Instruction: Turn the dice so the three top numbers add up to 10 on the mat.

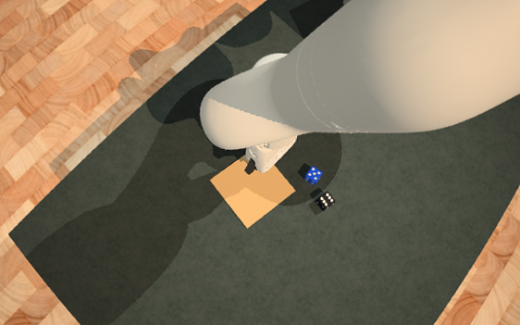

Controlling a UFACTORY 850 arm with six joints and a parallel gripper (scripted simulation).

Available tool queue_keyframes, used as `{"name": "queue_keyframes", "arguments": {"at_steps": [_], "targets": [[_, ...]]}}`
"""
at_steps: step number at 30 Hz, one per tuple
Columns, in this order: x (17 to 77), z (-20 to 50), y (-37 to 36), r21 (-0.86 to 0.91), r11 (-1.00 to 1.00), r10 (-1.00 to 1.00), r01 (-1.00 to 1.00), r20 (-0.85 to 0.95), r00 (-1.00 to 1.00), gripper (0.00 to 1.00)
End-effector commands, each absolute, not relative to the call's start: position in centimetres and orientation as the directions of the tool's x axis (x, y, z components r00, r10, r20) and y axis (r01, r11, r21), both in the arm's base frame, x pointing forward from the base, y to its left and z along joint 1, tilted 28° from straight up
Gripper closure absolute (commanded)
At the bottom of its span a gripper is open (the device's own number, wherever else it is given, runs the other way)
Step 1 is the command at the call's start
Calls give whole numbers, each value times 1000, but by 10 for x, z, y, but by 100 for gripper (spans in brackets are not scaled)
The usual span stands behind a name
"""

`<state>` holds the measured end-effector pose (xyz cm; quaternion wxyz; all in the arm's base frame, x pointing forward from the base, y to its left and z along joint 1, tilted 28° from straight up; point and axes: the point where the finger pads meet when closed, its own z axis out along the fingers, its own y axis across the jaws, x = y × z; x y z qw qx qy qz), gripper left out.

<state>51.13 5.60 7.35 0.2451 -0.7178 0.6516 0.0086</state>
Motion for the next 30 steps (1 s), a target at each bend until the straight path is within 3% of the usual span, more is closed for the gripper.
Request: {"name": "queue_keyframes", "arguments": {"at_steps": [1, 12, 30], "targets": [[516, 60, 61, -343, -30, -931, -939, -331, 150, 73], [531, 18, 79, -343, -30, -931, -939, -331, 150, 73], [533, 12, 81, -343, -30, -931, -939, -331, 150, 73]]}}
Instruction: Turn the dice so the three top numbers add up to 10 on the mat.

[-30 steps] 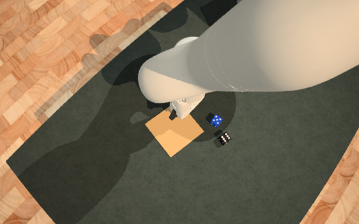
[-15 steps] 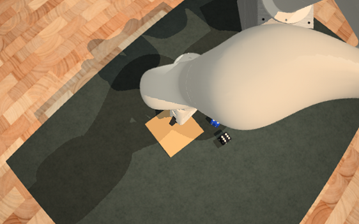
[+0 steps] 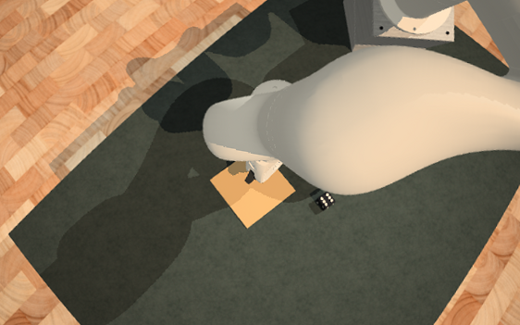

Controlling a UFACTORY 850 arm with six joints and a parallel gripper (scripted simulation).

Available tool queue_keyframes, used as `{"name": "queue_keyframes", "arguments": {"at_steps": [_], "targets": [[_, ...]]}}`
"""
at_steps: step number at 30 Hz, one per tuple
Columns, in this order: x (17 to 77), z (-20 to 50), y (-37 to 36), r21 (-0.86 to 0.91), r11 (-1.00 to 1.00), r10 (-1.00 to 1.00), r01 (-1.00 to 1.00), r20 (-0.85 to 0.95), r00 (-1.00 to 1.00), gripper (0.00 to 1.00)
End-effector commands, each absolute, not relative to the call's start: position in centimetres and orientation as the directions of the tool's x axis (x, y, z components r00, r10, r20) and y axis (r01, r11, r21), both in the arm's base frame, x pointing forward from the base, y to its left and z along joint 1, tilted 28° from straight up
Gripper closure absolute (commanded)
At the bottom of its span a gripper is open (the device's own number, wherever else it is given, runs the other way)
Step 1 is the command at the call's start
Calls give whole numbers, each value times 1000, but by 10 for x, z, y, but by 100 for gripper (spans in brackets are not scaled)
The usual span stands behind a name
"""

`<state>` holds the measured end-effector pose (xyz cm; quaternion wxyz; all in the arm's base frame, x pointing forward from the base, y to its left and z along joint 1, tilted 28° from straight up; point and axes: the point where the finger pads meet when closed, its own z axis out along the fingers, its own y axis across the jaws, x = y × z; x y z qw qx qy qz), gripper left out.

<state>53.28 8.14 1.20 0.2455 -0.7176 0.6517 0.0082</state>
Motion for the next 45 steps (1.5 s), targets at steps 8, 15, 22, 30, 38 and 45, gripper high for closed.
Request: {"name": "queue_keyframes", "arguments": {"at_steps": [8, 15, 22, 30, 38, 45], "targets": [[533, 12, 81, -343, -30, -931, -939, -331, 150, 73], [533, 12, 81, -343, -30, -931, -939, -331, 150, 73], [533, 12, 81, -343, -30, -931, -939, -331, 150, 73], [533, 12, 81, -343, -30, -931, -939, -331, 150, 73], [534, 11, 82, -343, -30, -931, -939, -331, 150, 73], [534, 9, 83, -343, -30, -931, -939, -331, 150, 73]]}}
